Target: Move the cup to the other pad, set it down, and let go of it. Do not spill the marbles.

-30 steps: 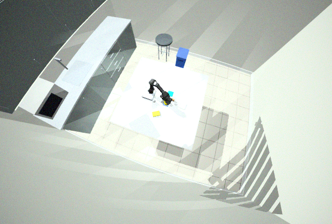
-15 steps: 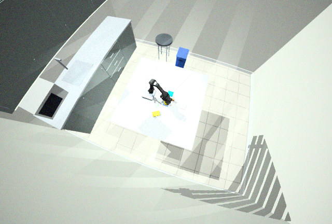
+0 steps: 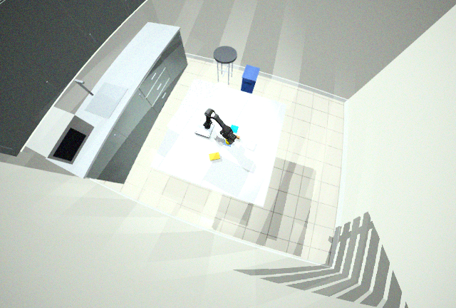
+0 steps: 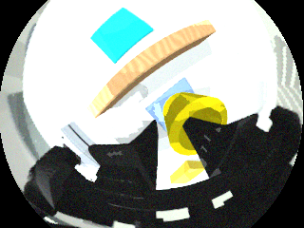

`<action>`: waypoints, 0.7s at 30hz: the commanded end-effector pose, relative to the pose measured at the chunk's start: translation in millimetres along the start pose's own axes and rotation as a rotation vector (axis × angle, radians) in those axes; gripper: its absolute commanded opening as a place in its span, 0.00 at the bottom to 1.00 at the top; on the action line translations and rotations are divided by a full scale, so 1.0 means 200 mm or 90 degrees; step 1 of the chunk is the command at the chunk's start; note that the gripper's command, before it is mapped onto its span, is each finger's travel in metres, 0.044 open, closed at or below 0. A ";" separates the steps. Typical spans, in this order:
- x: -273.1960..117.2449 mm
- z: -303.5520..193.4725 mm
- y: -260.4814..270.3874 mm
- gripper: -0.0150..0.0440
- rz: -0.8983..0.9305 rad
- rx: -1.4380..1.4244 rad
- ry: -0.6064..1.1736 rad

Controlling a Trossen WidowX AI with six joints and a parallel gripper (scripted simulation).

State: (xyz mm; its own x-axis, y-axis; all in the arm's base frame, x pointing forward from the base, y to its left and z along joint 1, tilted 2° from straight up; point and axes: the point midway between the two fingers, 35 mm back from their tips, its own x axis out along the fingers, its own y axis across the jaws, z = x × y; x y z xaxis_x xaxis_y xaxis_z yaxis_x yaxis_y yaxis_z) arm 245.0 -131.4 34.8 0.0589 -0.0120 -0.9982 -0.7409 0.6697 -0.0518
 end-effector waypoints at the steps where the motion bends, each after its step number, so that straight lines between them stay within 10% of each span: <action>1: 0.01 -0.01 0.01 0.54 0.004 -0.002 0.004; 21: 0.00 0.00 0.00 0.40 0.000 0.000 0.000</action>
State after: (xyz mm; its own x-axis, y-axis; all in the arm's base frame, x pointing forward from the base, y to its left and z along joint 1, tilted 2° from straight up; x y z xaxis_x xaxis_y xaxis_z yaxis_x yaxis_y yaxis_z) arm 245.0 -131.4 34.7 0.0588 -0.0119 -0.9982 -0.7409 0.6696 -0.0517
